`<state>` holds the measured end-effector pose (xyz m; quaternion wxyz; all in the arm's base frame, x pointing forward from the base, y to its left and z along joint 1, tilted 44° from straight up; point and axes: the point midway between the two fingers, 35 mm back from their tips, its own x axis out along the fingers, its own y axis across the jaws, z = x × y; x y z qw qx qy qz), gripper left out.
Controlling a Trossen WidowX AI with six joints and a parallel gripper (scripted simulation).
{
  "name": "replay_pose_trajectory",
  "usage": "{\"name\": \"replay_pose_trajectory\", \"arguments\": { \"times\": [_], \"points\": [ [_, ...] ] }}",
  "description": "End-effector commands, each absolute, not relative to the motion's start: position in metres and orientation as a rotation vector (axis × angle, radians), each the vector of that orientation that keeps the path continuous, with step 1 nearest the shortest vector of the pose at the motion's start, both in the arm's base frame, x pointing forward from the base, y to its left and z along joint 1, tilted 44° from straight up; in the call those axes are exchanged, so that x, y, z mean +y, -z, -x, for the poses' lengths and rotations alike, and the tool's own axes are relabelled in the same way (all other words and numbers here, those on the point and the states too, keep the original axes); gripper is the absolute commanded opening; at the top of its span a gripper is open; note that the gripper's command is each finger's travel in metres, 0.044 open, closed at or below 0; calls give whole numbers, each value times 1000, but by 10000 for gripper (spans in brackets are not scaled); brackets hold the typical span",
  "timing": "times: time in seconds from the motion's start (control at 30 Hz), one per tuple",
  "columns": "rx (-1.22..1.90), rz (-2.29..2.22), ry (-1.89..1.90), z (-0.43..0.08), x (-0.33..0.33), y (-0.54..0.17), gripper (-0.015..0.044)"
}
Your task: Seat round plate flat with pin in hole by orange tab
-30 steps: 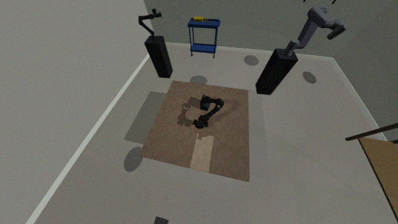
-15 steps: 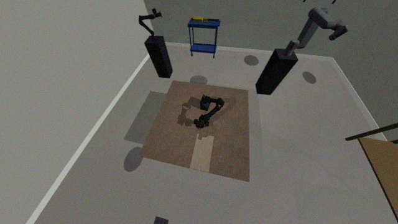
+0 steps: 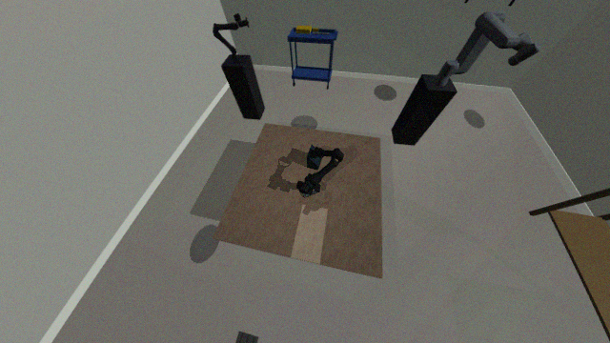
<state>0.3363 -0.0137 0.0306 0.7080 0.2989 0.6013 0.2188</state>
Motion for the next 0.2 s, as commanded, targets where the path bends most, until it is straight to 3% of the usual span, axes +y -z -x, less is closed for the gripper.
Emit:
{"name": "replay_pose_trajectory", "arguments": {
  "times": [0.0,0.17],
  "points": [
    [1338,-668,-482,-336,-13,-30,0],
    [1338,-668,-482,-336,-13,-30,0]
  ]
}}
